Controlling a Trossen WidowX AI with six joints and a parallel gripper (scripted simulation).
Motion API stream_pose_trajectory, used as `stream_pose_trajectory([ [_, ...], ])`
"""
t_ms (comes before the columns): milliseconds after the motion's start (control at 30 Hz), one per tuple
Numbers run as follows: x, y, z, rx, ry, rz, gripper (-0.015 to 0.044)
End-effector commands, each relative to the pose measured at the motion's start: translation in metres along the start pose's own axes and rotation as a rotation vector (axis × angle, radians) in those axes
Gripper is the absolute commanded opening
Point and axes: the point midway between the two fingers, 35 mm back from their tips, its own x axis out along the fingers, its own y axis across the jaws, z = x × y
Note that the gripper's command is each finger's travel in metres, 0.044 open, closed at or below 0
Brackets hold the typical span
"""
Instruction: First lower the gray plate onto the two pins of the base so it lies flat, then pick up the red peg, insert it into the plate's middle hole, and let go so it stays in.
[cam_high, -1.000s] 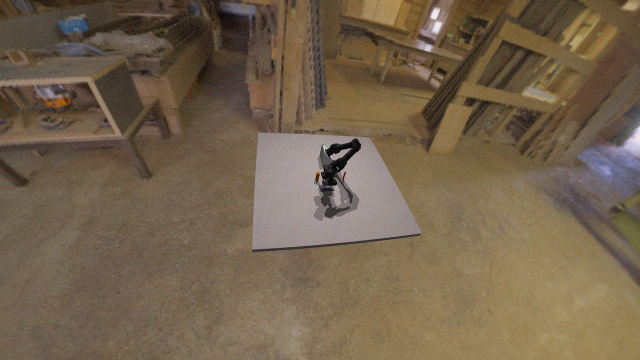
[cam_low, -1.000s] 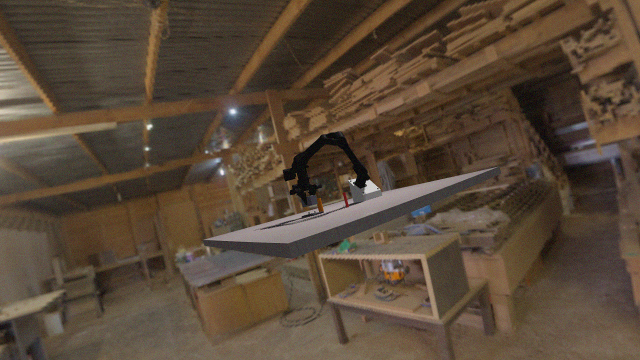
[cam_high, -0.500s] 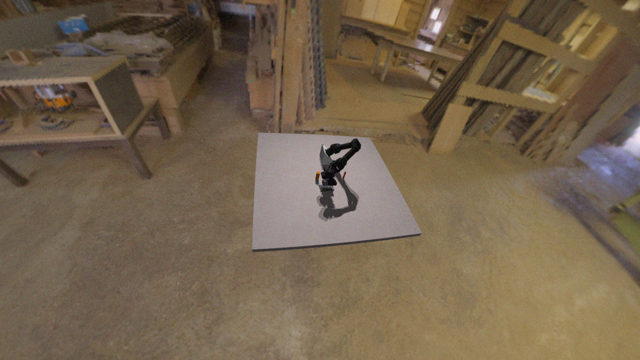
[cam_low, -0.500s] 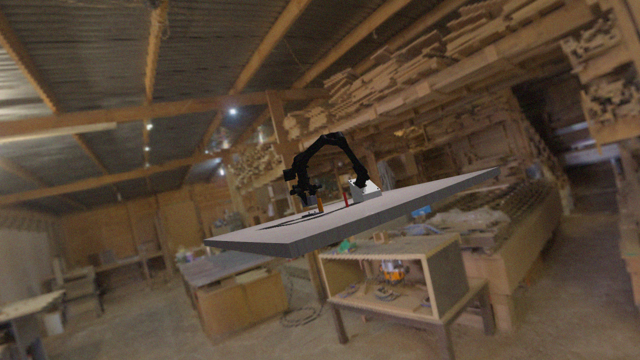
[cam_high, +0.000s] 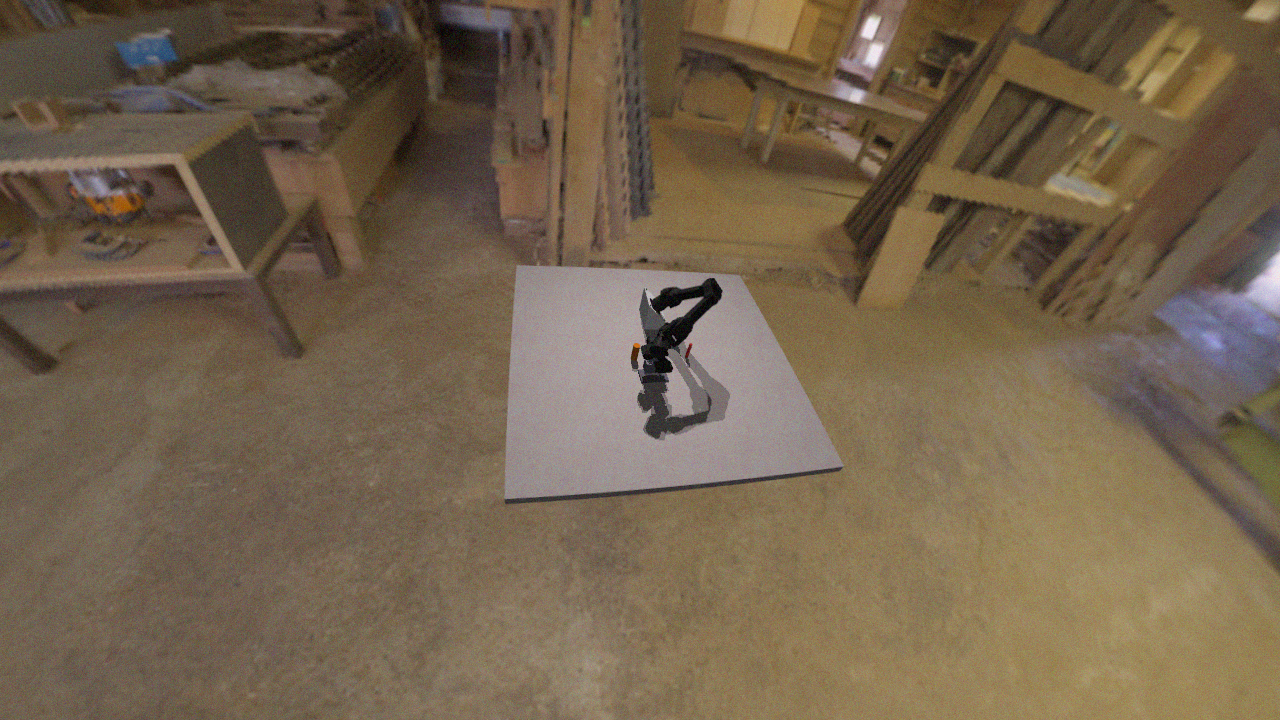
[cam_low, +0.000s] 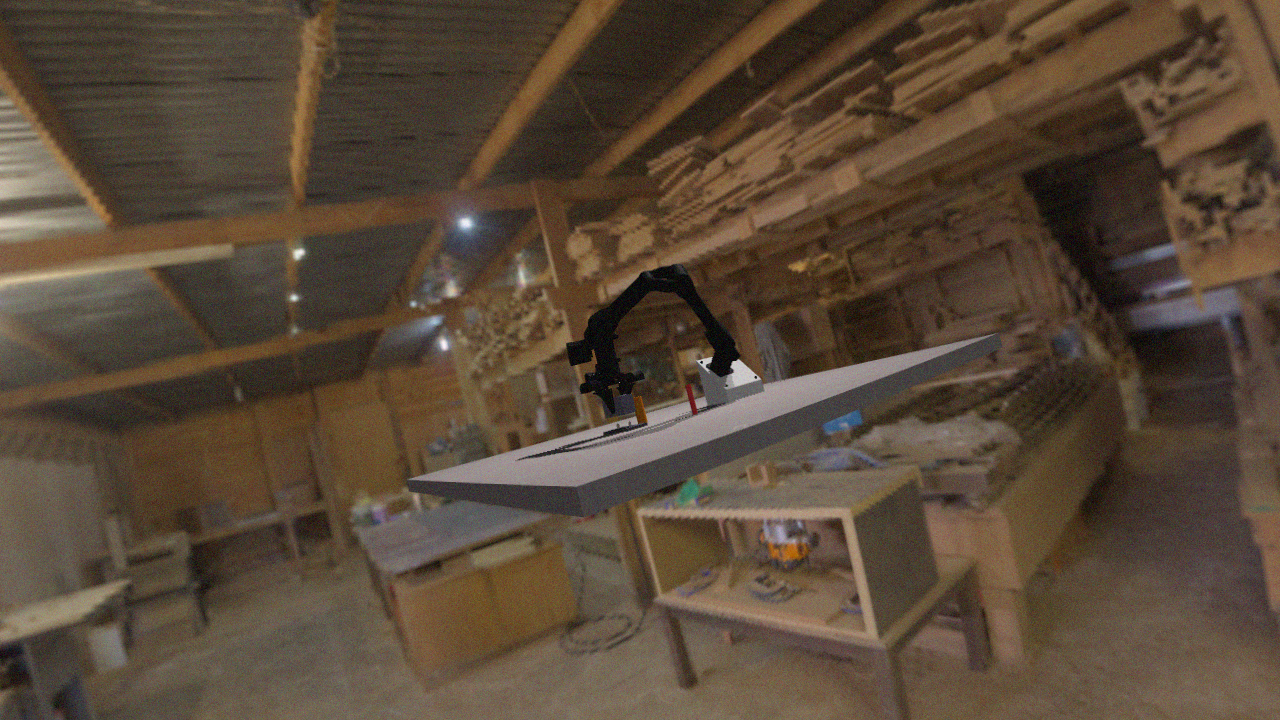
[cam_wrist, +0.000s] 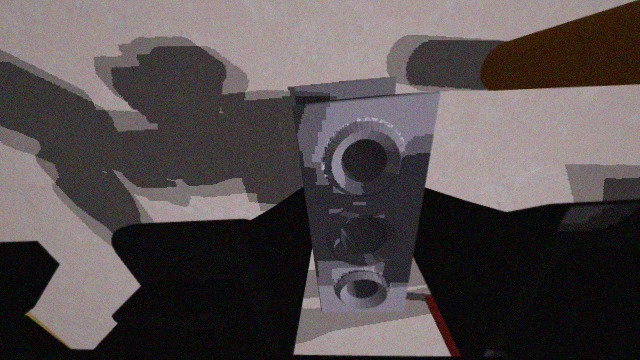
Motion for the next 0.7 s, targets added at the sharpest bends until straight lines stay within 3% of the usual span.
stream_pose_trajectory([
  [0, 0.007, -0.001, 0.0, 0.006, 0.002, -0.004, 0.0],
  [667, 0.027, -0.001, 0.0, 0.0, -0.002, -0.005, 0.0],
])
